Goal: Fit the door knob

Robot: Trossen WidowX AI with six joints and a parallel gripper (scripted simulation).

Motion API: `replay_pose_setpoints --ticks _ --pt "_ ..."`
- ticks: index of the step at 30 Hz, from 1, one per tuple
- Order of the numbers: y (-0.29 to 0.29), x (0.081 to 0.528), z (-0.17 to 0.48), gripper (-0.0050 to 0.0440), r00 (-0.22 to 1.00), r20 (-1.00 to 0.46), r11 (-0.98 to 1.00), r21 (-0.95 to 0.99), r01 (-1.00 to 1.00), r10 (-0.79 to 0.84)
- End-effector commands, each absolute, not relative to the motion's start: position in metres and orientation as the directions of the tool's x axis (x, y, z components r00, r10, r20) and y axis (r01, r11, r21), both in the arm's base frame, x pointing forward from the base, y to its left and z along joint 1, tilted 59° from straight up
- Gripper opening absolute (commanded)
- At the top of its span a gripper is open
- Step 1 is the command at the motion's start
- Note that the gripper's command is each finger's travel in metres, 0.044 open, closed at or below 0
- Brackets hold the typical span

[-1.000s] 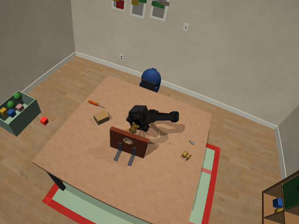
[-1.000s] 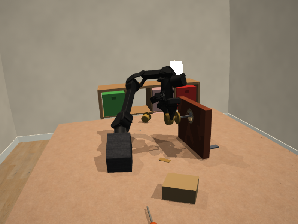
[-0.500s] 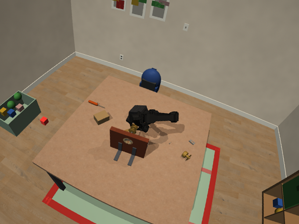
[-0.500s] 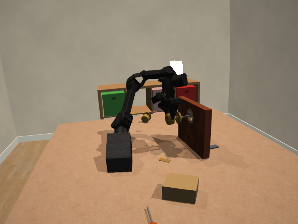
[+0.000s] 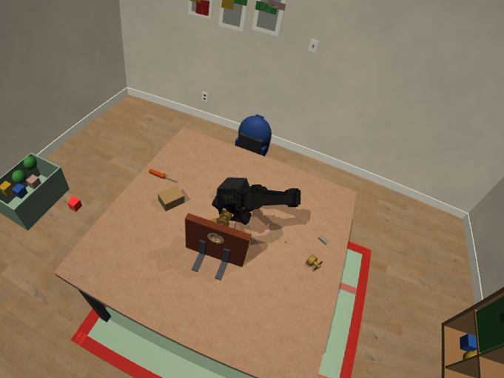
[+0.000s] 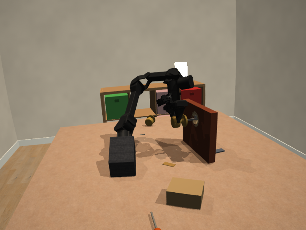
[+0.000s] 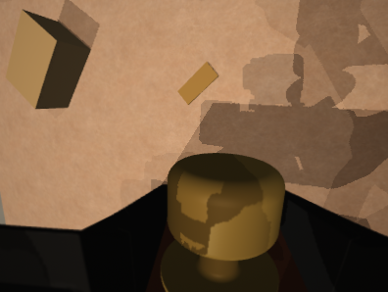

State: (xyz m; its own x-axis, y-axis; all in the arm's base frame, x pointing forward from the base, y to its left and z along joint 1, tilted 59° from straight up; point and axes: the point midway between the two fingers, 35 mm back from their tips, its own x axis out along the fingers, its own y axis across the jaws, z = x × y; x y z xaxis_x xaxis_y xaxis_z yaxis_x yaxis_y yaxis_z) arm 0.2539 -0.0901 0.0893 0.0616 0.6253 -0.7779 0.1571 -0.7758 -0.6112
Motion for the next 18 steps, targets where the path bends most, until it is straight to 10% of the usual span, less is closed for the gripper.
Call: replay_pose_setpoints --ticks 1,18 --pt "-0.0932 0.2574 0.0914 0.0 0.072 -0.781 -0.781 -0.605 0.155 0.62" --pt "-0.093 0.264 0.0928 0.0 0.072 -0.781 -0.781 -0.605 0.155 0.62"
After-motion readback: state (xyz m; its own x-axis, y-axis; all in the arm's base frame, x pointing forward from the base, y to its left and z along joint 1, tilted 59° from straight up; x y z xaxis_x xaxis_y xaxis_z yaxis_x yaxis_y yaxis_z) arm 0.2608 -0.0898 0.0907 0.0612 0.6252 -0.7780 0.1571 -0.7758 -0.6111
